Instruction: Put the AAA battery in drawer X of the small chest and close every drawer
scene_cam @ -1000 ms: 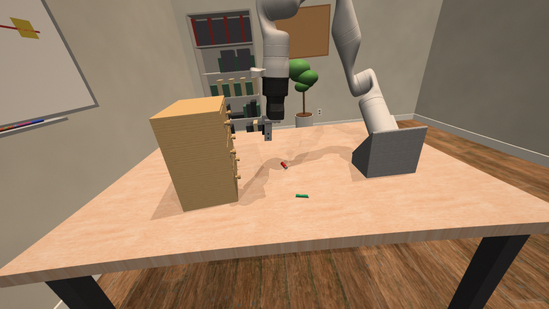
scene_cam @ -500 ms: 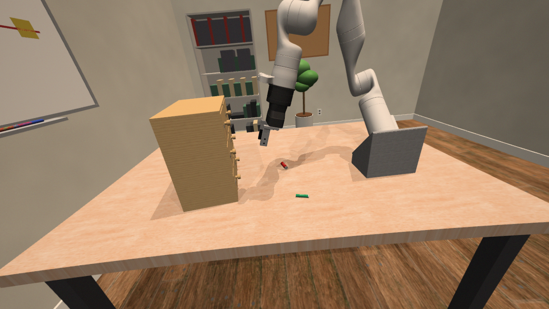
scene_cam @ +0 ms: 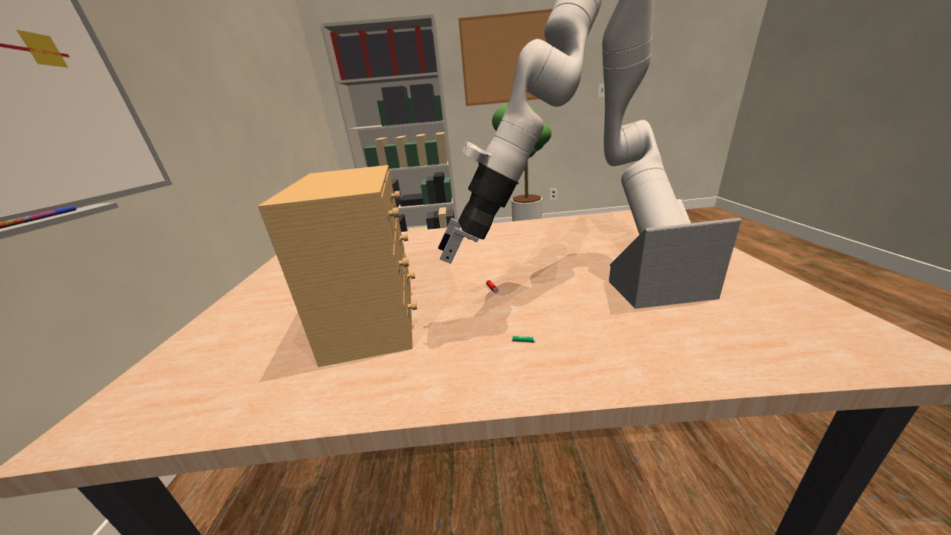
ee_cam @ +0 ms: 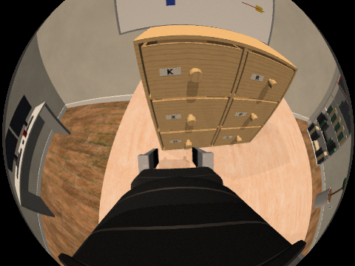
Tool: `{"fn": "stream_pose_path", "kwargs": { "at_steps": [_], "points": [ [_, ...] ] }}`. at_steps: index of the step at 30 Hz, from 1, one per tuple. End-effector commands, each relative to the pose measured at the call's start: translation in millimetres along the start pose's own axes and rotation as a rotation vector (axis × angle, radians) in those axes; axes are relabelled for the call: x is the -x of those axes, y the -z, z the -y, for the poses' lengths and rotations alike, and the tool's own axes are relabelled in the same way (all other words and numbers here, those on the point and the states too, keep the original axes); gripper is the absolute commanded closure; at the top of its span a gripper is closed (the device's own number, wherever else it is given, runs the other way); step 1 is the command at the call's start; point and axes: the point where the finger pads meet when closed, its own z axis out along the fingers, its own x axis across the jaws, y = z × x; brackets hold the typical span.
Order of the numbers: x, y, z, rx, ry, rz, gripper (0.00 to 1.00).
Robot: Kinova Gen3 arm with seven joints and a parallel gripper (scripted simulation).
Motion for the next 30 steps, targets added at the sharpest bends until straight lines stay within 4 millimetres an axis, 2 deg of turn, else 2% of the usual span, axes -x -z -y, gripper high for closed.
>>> {"fn": "stream_pose_path", "kwargs": {
  "at_steps": [1, 30],
  "points": [
    [6.9, -1.5, -7.0, -0.049, 0.035, -0.013, 0.00],
    [5.6, -49.5, -4.1, -0.540, 0.037, -0.003, 0.00]
  ]
}}
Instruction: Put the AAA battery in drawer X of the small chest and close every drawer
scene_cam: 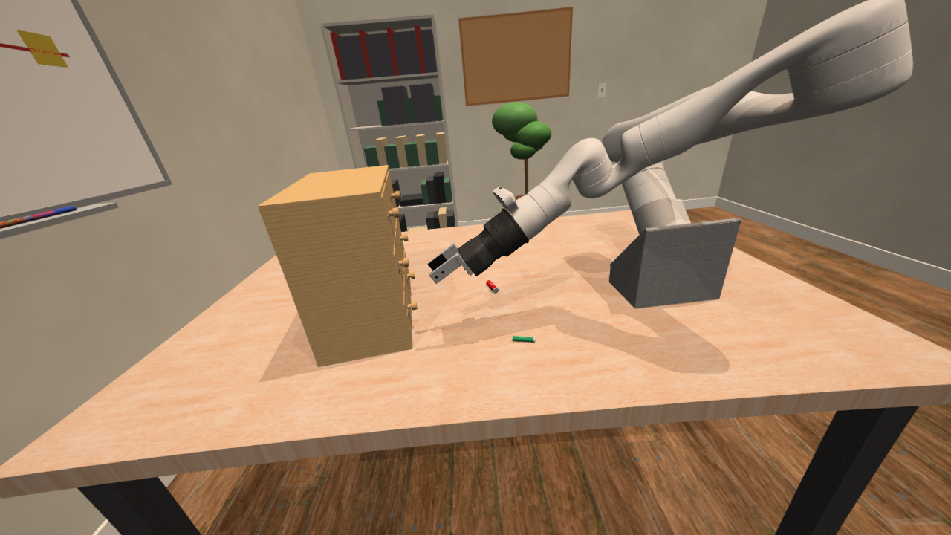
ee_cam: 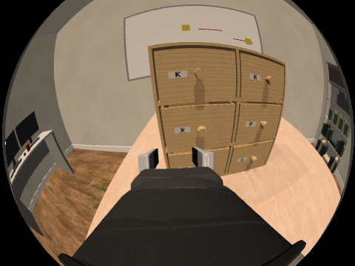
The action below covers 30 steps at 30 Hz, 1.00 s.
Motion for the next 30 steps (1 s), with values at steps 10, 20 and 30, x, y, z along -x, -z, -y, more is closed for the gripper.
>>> {"fn": "stream_pose_path", "kwargs": {
  "at_steps": [10, 20, 30],
  "points": [
    [-9.2, -14.2, -13.7, -0.132, 0.064, -0.027, 0.00],
    [-10.4, -17.3, -14.9, -0.172, 0.065, -0.025, 0.00],
    [-10.6, -17.7, -15.2, -0.177, 0.066, -0.024, 0.00]
  ]
}}
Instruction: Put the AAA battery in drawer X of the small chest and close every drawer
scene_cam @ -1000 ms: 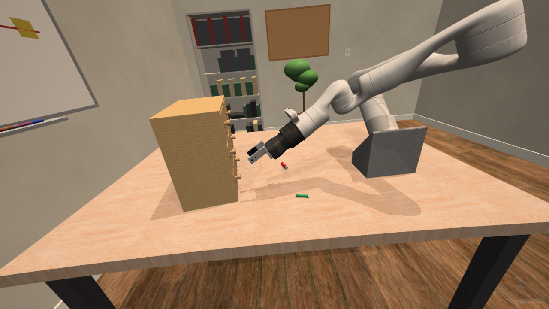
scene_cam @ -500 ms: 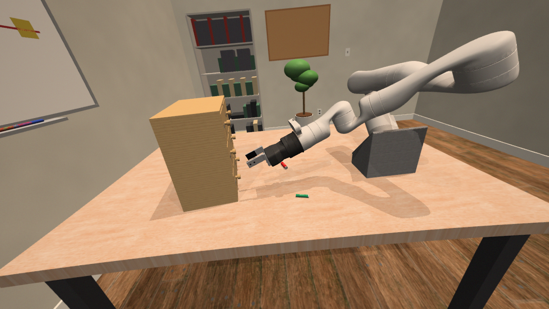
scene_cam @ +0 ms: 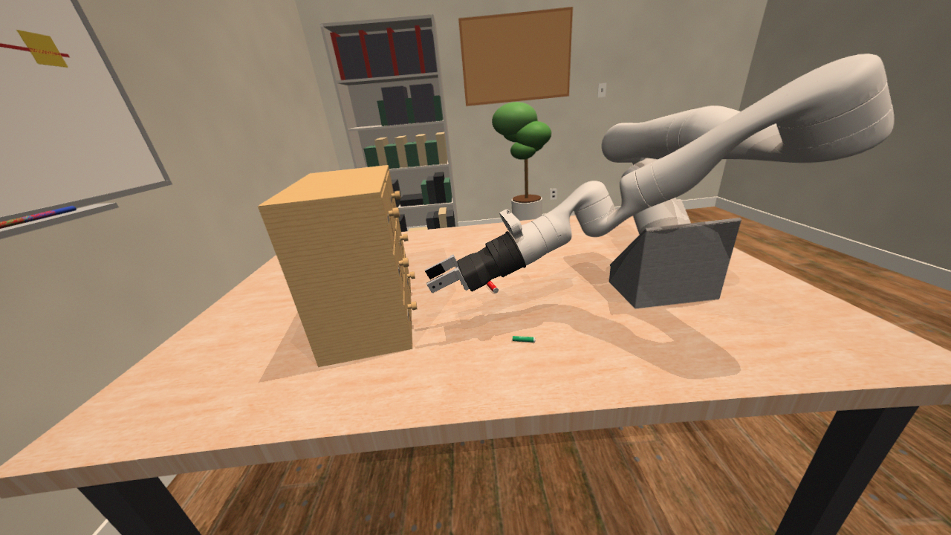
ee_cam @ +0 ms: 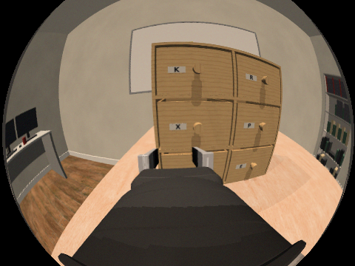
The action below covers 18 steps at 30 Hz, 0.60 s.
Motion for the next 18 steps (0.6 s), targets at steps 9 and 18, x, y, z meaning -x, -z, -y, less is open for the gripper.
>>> {"fn": "stream_pose_path", "kwargs": {
  "at_steps": [9, 18],
  "points": [
    [-0.2, -5.1, -13.3, -0.001, 0.000, -0.001, 0.00],
    [0.0, -14.9, -40.2, -0.001, 0.000, -0.001, 0.00]
  ]
}}
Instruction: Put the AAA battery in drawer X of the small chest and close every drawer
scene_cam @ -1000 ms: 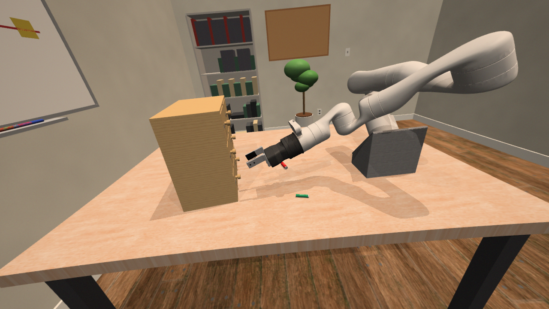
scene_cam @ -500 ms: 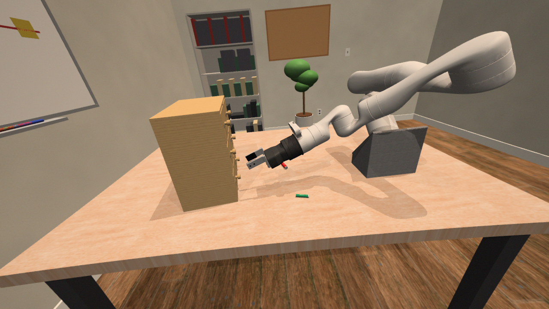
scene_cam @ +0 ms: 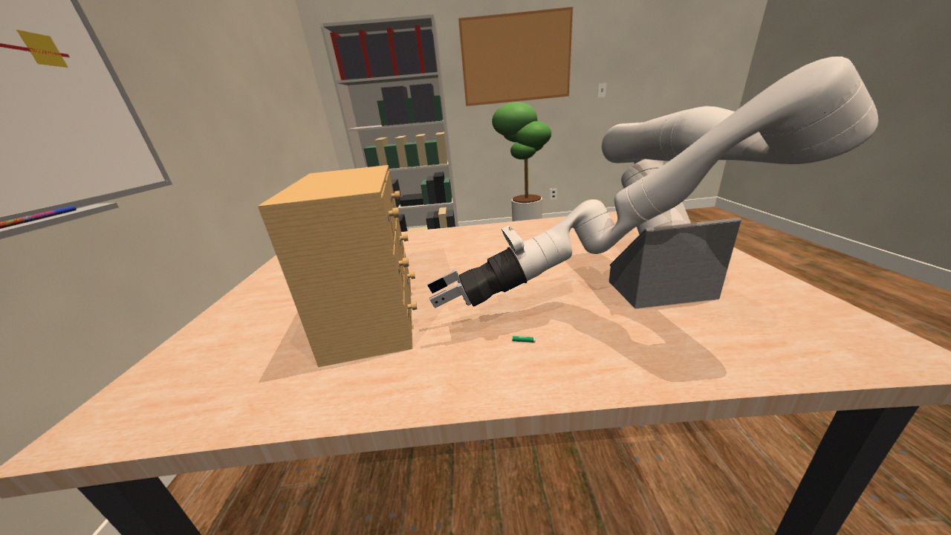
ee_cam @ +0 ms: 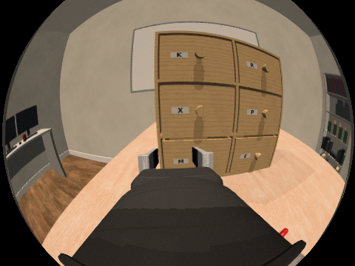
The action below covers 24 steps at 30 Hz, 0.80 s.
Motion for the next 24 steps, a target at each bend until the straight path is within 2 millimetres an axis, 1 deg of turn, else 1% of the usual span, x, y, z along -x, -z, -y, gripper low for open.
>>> {"fn": "stream_pose_path", "kwargs": {
  "at_steps": [1, 5, 7, 14, 18, 24],
  "points": [
    [-3.8, -6.0, -15.3, 0.014, -0.007, -0.006, 0.00],
    [-3.6, -11.0, -29.8, 0.014, -0.007, -0.006, 0.00],
    [-3.6, -11.0, -29.8, 0.014, -0.007, -0.006, 0.00],
    [-3.4, -17.5, -48.2, 0.014, -0.007, -0.006, 0.00],
    [-3.3, -18.8, -52.0, 0.014, -0.007, -0.006, 0.00],
    [-3.3, -18.9, -52.4, 0.014, -0.007, -0.006, 0.00]
  ]
}}
